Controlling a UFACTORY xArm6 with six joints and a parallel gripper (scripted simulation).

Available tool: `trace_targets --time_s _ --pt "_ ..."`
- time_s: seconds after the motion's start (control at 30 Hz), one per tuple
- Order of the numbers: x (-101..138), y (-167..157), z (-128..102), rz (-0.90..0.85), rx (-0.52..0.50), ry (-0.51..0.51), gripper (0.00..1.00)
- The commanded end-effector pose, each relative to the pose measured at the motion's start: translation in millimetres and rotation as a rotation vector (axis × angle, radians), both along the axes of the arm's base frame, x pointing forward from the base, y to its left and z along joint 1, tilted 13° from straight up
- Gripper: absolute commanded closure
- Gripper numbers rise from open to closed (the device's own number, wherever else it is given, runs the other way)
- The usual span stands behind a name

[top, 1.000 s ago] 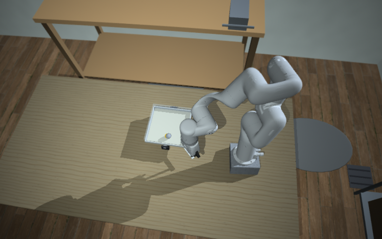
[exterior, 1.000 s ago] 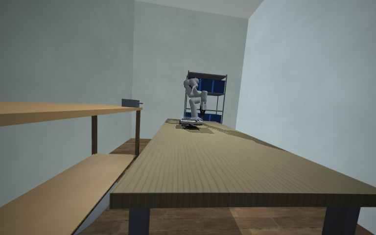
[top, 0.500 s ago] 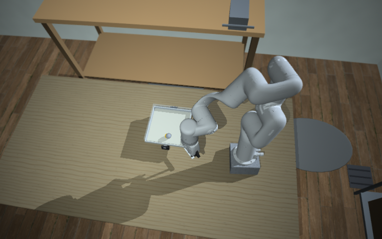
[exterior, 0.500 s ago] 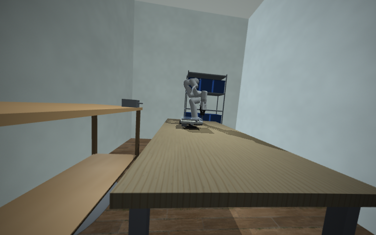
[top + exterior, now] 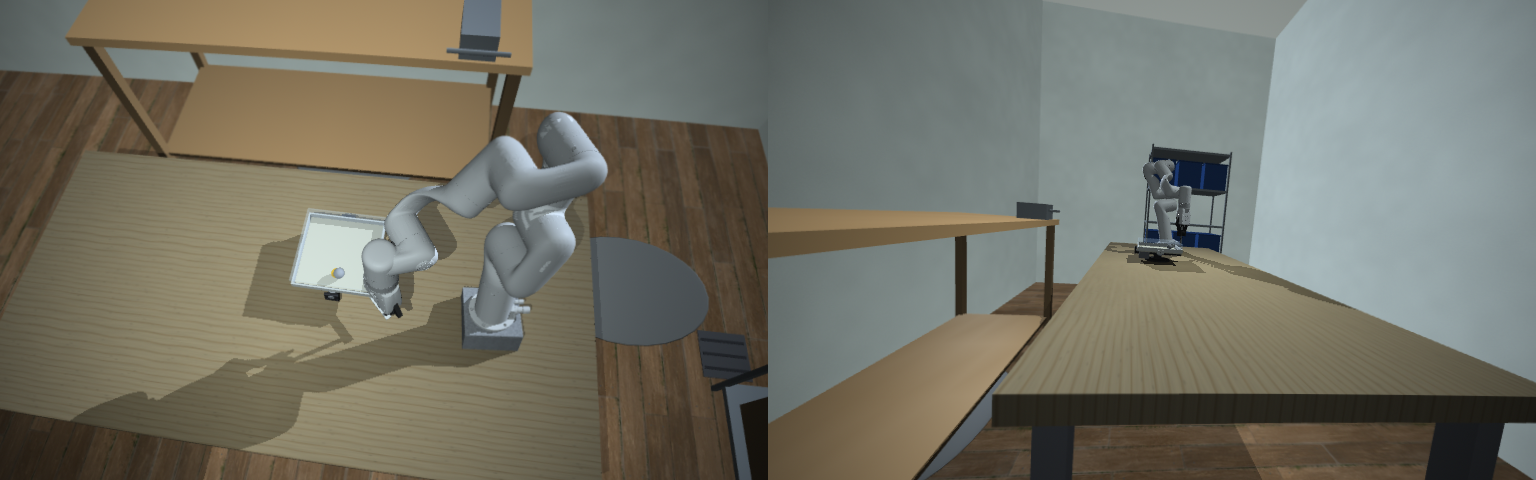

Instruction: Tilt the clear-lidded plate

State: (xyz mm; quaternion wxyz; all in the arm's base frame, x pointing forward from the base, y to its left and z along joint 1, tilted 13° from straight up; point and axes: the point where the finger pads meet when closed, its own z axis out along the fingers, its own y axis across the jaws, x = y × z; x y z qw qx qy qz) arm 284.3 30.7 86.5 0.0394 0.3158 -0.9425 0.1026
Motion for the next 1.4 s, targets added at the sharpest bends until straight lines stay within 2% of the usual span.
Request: trace_targets --time_s 0.0,1.37 --pt "1.8 0.0 3.1 0.0 0.0 -0.002 1.0" --pt "0.8 -0.9 3.9 0.0 0.0 -0.002 1.0"
